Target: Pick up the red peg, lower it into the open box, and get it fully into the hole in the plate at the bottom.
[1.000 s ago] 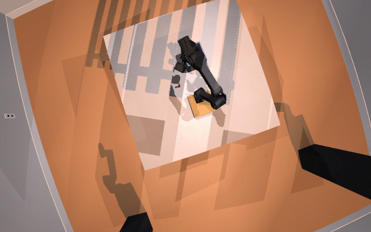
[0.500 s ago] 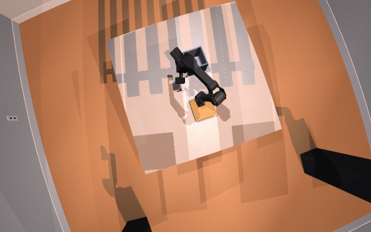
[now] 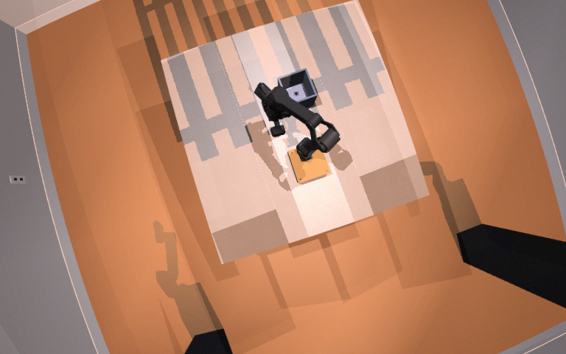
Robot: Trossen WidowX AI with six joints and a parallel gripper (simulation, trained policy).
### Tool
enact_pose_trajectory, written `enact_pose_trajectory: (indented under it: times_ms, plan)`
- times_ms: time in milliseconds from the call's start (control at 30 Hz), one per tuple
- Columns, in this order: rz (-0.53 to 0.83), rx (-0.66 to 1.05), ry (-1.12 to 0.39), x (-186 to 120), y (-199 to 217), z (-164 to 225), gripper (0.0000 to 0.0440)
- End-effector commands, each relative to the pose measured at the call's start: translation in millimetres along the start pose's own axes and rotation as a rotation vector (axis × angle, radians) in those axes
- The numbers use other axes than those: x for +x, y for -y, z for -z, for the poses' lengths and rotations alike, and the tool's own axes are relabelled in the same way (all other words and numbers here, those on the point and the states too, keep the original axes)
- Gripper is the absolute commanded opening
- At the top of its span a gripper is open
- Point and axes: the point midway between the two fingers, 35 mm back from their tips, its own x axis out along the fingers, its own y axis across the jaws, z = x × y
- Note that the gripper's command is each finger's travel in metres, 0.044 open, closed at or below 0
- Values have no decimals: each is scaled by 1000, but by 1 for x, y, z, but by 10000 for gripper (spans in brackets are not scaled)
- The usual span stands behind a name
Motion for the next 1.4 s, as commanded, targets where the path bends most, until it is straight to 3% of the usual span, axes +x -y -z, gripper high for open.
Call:
enact_pose_trajectory:
  times_ms: [0, 500, 833, 933, 1367]
  plan:
    - [83, -57, 20, 16, 14, -4, 440]
    - [194, -143, 55, 62, 34, -21, 433]
    - [192, -145, 66, 89, 36, -29, 399]
    - [184, -150, 63, 96, 34, -29, 352]
    - [183, -223, 40, 116, 27, -24, 37]
